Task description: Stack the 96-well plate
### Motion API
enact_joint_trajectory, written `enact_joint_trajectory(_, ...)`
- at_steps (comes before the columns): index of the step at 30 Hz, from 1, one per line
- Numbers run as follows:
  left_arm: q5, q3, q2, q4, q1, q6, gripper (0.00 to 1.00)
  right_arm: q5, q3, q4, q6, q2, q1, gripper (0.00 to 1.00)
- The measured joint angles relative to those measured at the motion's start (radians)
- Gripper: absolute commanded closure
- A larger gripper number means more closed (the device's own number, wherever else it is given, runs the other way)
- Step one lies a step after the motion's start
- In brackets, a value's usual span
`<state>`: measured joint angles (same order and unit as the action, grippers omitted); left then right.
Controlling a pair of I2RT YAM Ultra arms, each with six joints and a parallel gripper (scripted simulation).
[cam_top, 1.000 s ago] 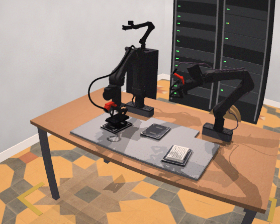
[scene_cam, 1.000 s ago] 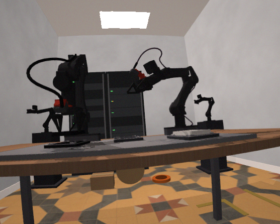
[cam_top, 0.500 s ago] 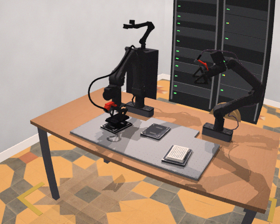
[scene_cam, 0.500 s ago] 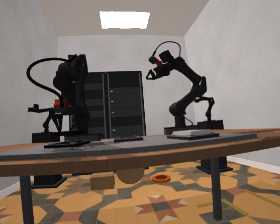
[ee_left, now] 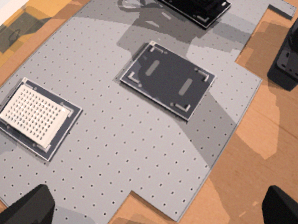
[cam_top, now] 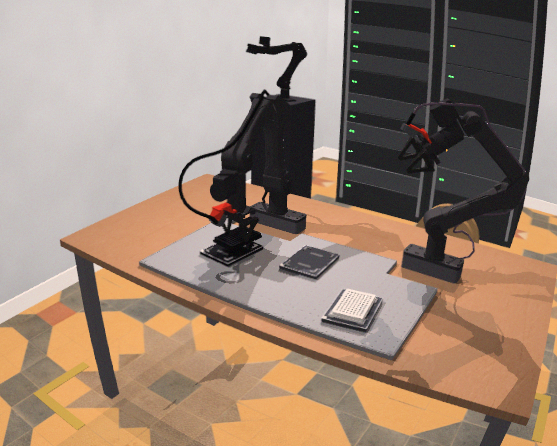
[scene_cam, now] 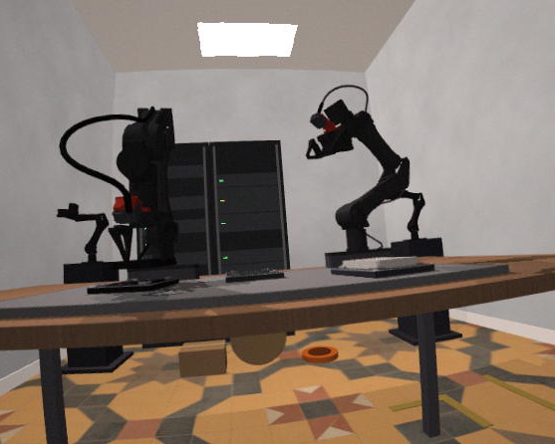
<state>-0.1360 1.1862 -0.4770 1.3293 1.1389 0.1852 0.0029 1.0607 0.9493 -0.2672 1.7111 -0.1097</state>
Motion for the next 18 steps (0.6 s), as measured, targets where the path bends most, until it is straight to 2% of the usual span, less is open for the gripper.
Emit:
enact_joint_trajectory(9, -0.027, 0.0, 0.0, 0.011, 0.13, 0.023, 0.0, -0.013, -0.01, 0.0, -0.335, -0.019, -0.392, 0.22)
enact_joint_trajectory(13, -0.039, 0.0, 0.0, 0.013, 0.164, 0.033, 0.0, -0.014, 0.001, 0.009, -0.447, -0.013, -0.491, 0.22)
enact_joint_trajectory(18, -0.055, 0.0, 0.0, 0.016, 0.195, 0.046, 0.0, -0.011, 0.073, 0.014, -0.577, 0.042, -0.649, 0.22)
